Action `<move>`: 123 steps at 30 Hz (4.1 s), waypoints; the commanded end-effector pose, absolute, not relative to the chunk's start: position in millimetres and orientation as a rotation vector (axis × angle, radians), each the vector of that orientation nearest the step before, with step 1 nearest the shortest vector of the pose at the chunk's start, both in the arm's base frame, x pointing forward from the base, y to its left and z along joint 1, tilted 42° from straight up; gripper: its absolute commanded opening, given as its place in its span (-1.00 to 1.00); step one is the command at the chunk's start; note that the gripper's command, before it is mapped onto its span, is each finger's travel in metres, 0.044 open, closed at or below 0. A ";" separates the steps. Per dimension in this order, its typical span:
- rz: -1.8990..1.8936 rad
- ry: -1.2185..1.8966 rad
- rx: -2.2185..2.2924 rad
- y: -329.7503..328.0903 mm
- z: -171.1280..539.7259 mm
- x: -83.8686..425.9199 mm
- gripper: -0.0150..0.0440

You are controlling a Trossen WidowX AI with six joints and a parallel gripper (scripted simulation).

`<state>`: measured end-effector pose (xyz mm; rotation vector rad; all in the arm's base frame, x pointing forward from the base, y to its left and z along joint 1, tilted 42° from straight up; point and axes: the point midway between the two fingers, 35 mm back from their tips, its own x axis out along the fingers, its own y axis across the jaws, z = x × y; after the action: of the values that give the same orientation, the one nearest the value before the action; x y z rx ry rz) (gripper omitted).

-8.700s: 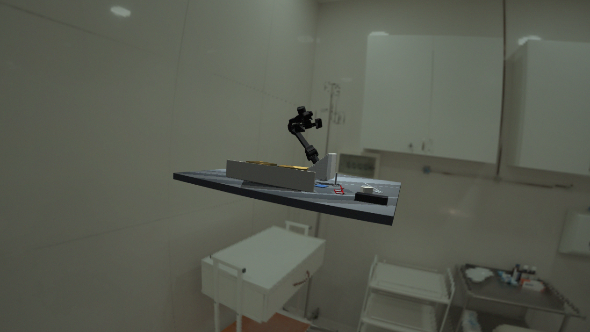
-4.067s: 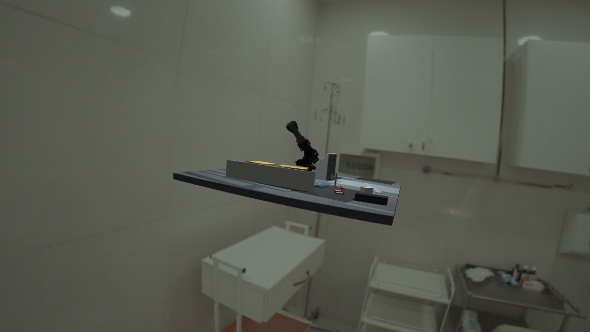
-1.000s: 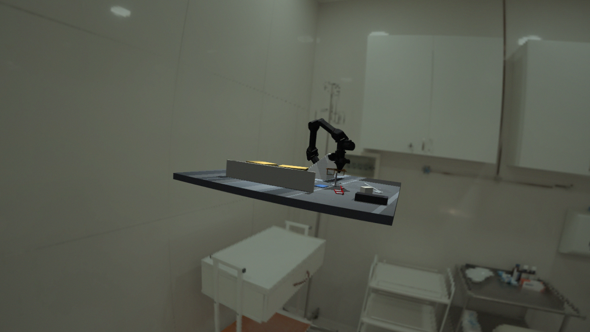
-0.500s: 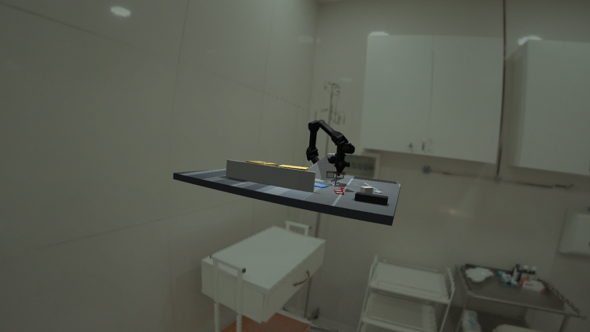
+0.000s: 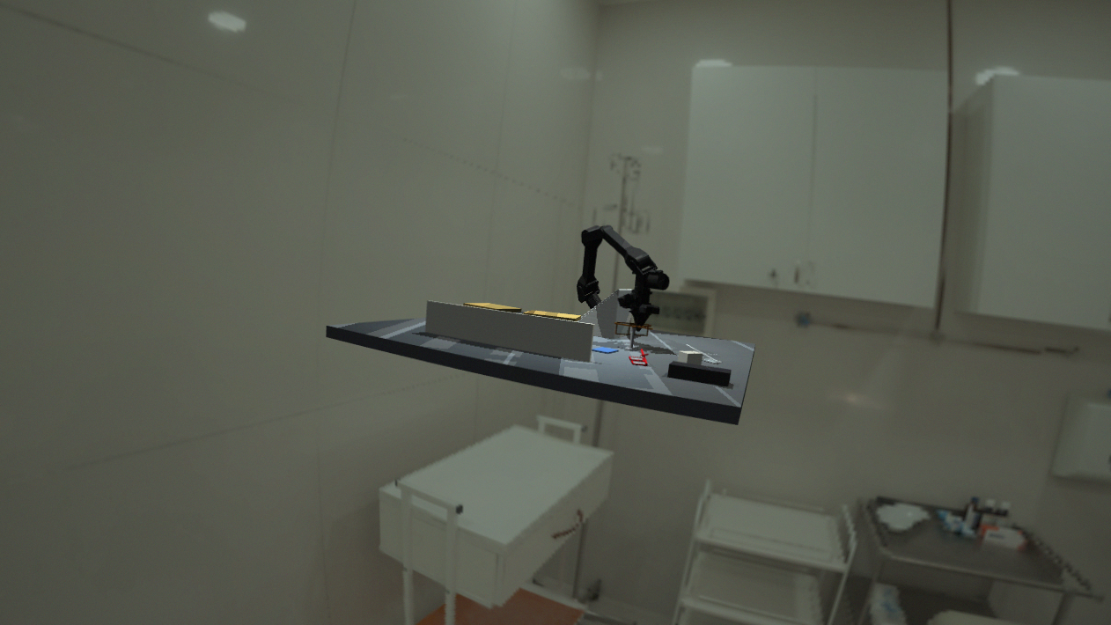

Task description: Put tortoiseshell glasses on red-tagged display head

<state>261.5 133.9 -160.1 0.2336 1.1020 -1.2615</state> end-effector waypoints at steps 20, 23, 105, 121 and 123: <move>-1.267 1.107 0.235 139.2 -162.9 240.9 -0.49; -1.267 1.108 0.235 140.3 -163.5 238.6 -0.49; -1.266 1.111 0.235 184.4 -120.3 232.1 -0.49; -1.267 1.105 0.235 158.5 -107.7 296.3 -0.49; -1.267 1.105 0.235 158.5 -107.7 296.3 -0.49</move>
<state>290.6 159.2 -108.3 0.2482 1.1063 -1.2765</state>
